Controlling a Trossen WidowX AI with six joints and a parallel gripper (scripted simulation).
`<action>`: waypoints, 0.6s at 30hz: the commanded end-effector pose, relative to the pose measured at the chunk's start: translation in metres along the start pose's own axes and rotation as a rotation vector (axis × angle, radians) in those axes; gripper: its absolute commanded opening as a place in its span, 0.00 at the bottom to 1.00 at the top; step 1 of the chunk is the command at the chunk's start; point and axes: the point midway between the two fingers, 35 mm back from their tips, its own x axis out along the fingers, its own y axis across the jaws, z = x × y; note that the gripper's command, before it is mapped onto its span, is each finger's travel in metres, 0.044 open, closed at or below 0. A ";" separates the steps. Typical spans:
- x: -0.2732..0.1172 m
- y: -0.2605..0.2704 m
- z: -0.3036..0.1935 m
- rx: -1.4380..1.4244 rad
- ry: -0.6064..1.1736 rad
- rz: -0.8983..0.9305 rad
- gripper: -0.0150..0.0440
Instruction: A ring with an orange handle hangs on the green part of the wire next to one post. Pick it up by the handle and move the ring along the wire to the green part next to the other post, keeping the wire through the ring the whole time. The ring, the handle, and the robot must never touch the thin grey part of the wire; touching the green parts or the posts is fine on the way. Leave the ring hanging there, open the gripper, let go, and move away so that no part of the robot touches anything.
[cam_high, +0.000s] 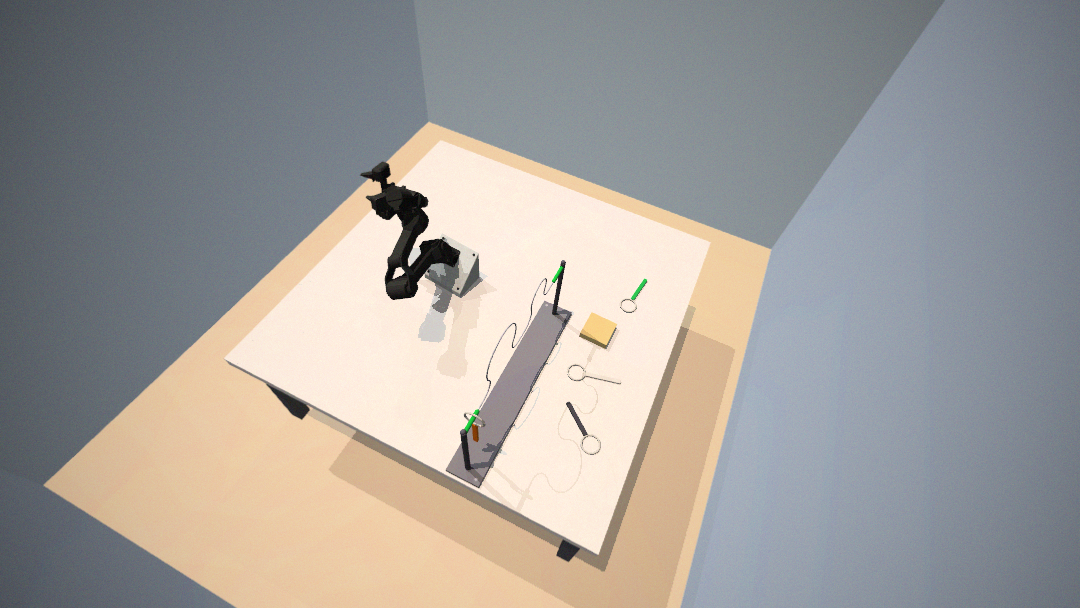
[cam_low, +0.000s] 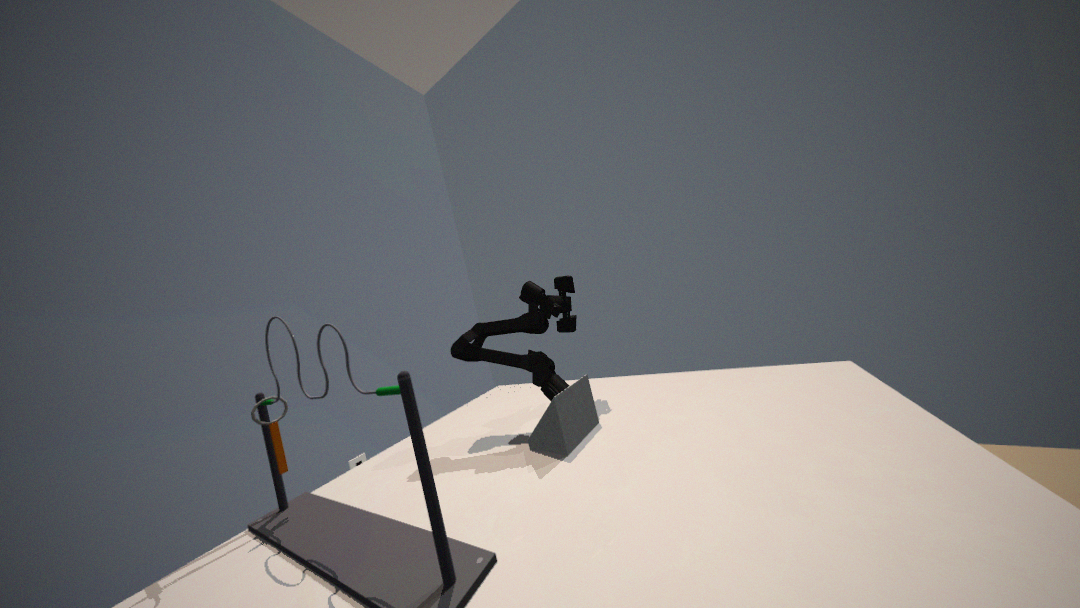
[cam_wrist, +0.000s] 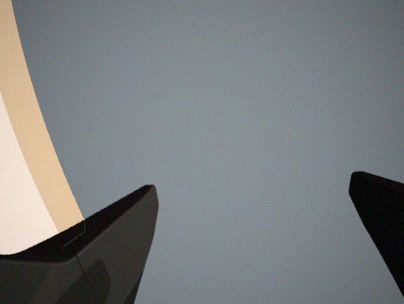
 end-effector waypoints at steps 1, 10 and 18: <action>0.000 -0.001 0.000 -0.001 0.002 -0.002 0.89; -0.034 -0.060 -0.023 -0.078 0.160 -0.194 0.53; -0.094 -0.121 -0.040 -0.167 0.361 -0.403 0.53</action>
